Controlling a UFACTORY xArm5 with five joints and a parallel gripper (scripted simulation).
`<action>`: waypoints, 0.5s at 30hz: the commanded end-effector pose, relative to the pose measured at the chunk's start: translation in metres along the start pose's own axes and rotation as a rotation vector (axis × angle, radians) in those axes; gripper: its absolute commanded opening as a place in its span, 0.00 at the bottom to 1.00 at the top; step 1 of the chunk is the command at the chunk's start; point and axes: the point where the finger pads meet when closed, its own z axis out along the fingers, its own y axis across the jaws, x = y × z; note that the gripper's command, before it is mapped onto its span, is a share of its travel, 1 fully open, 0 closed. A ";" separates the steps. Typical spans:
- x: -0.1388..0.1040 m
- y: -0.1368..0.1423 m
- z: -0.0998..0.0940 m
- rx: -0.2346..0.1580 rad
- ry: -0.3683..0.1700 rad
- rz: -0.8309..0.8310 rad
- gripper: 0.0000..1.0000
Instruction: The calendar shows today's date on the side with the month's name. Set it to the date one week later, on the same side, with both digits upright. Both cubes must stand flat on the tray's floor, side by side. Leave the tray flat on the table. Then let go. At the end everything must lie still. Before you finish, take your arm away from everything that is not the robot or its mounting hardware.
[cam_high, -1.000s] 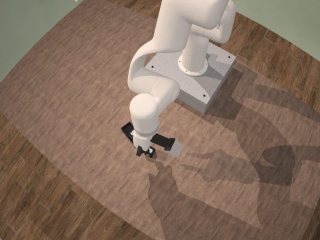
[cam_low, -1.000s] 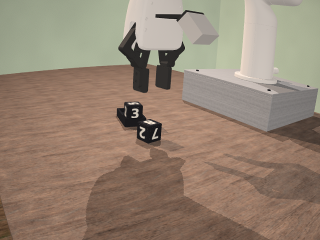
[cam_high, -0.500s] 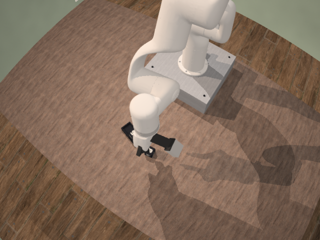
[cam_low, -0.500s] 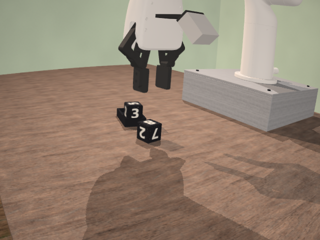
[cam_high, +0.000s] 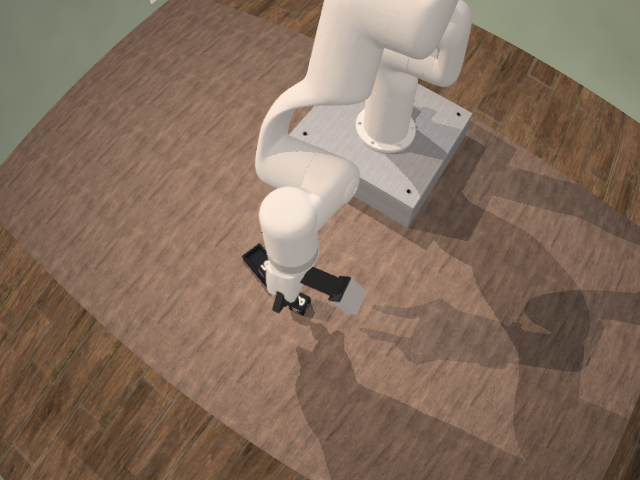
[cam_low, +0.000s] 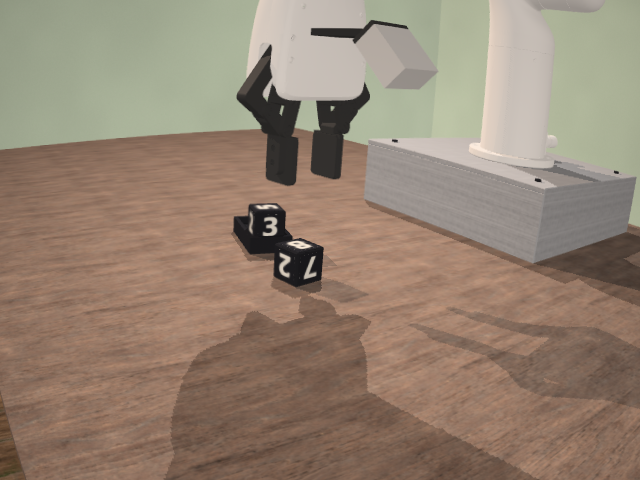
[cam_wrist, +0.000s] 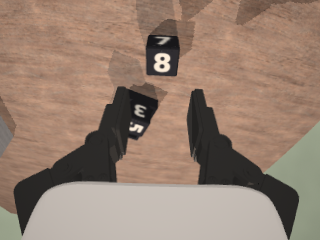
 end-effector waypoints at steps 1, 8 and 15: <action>0.000 0.001 -0.001 -0.003 0.000 0.000 0.49; 0.000 0.001 0.002 -0.003 0.000 0.000 0.49; 0.000 0.001 0.006 -0.003 0.000 0.000 0.49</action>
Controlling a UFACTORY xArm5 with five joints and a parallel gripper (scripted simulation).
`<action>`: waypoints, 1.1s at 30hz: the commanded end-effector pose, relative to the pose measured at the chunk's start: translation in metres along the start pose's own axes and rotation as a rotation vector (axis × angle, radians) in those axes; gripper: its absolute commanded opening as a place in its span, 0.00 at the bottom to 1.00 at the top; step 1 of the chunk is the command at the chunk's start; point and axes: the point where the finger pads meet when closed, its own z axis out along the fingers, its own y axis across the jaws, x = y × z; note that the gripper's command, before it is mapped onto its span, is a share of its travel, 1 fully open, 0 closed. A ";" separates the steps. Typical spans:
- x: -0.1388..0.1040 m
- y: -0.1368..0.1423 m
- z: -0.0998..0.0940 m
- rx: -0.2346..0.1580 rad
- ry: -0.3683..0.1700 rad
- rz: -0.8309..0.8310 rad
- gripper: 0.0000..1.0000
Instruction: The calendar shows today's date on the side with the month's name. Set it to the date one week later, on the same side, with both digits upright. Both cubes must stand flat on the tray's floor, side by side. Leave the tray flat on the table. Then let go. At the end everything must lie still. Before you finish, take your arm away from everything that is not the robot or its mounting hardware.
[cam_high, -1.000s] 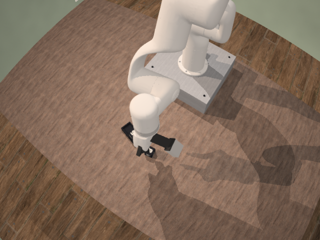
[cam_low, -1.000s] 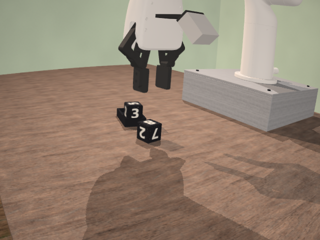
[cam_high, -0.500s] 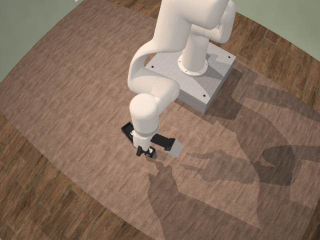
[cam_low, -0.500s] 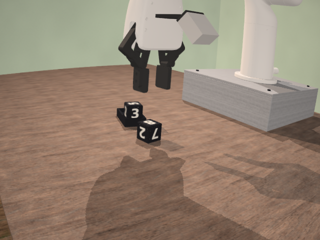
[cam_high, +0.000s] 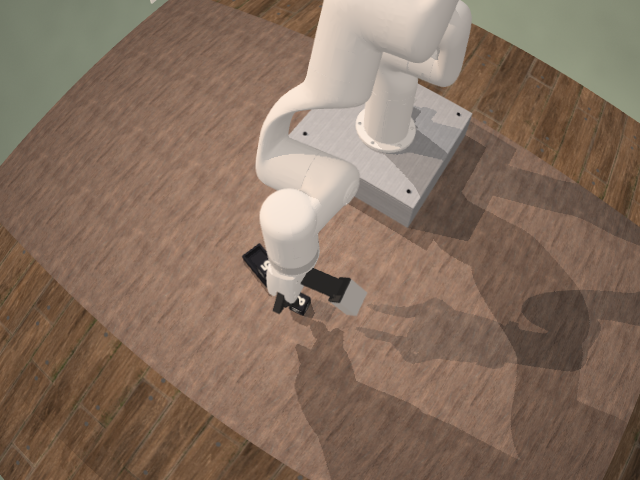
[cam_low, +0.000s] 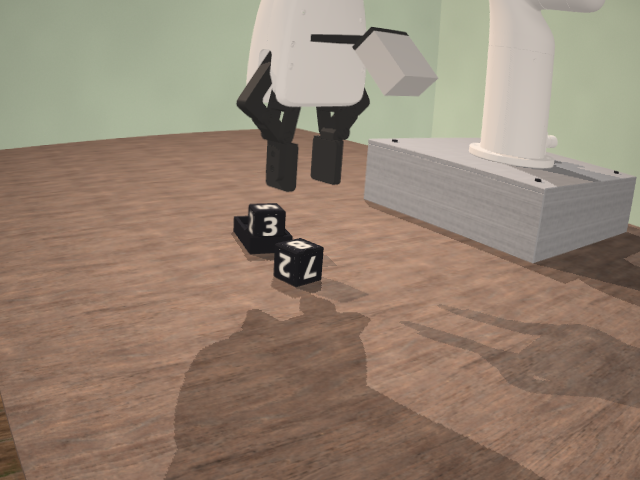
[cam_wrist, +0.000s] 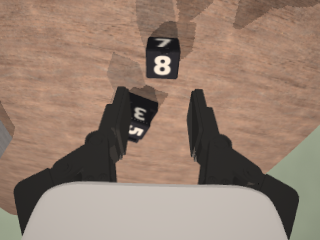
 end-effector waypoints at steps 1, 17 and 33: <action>0.000 0.001 0.002 -0.004 0.000 0.000 0.49; 0.001 0.001 0.023 -0.004 0.000 0.000 0.49; 0.001 0.001 0.041 -0.004 0.000 0.000 0.49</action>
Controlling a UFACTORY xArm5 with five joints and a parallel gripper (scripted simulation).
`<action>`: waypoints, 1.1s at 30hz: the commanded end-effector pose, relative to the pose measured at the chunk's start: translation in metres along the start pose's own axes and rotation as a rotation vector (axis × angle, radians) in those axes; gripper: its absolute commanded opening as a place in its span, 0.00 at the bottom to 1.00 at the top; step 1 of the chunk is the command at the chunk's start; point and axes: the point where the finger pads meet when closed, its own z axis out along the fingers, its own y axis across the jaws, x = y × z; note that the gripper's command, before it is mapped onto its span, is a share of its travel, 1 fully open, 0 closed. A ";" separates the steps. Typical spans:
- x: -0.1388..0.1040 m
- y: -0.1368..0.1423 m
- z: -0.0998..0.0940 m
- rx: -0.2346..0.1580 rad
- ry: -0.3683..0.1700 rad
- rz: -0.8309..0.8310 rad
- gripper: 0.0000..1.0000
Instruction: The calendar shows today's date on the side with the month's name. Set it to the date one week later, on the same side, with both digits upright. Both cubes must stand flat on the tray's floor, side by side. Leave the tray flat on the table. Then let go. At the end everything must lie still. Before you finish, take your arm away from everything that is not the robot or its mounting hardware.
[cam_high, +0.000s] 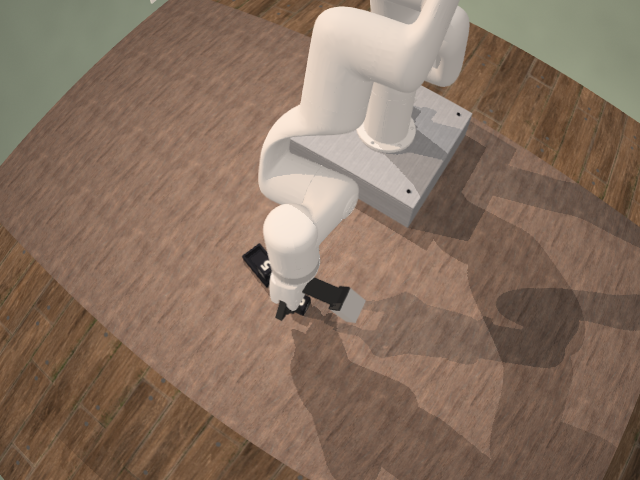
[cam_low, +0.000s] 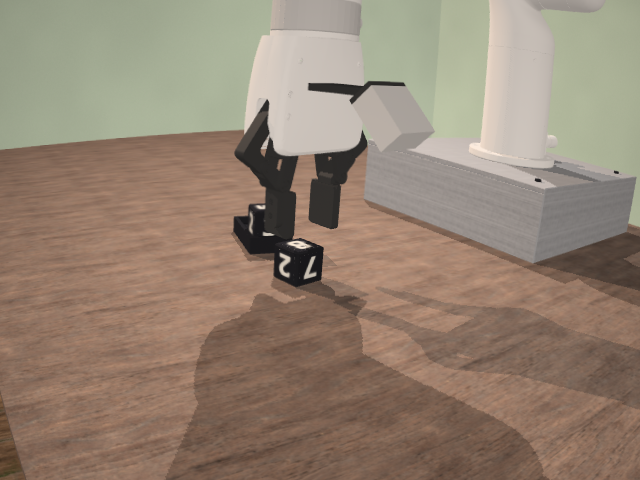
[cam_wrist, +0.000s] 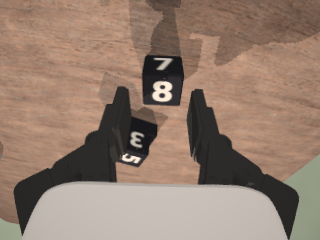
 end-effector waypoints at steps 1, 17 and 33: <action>0.000 0.002 0.002 -0.004 0.000 0.000 0.49; 0.000 0.002 0.005 -0.004 0.000 0.000 0.49; 0.000 0.002 0.005 -0.004 0.000 0.000 0.49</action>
